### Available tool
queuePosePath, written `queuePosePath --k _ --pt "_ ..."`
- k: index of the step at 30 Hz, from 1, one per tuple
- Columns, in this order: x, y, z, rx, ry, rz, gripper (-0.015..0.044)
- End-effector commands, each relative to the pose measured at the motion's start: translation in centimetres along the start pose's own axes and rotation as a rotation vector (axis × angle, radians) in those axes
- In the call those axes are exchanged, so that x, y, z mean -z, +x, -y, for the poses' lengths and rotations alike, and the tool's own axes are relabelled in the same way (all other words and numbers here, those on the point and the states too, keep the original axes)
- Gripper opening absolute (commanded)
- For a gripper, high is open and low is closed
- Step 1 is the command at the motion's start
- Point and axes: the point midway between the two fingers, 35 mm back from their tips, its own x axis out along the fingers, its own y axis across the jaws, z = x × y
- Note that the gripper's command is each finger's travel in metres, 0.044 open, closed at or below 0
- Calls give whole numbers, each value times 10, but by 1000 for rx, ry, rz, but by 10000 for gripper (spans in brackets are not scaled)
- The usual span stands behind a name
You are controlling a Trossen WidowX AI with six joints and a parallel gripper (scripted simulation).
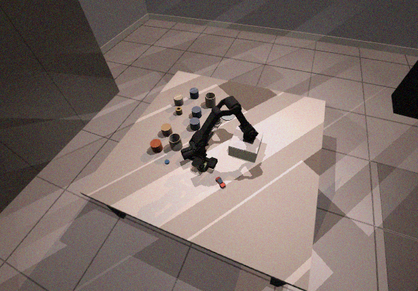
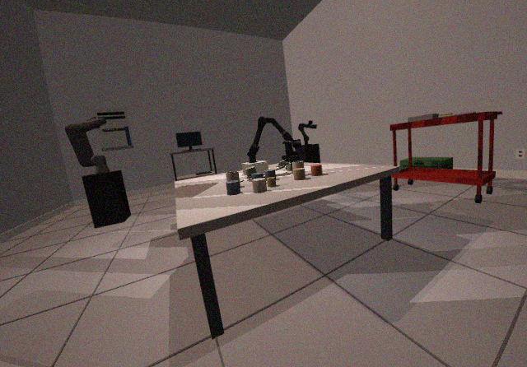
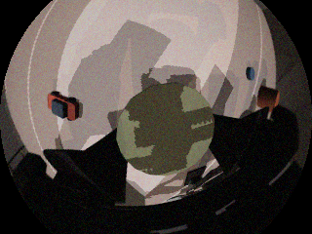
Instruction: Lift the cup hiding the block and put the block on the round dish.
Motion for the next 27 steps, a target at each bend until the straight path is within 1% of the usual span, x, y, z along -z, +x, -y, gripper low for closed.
queuePosePath --k 1,13,15,18,24,27 --pt "0 -1 0 1 0 1 79" --pt "0 -1 0 1 0 1 394" --pt "-1 -12 1 0 1 0 440" --pt "0 -50 0 -2 5 -2 440" --pt "0 -53 0 -3 6 -2 440" --pt "1 -55 4 9 16 -6 361"
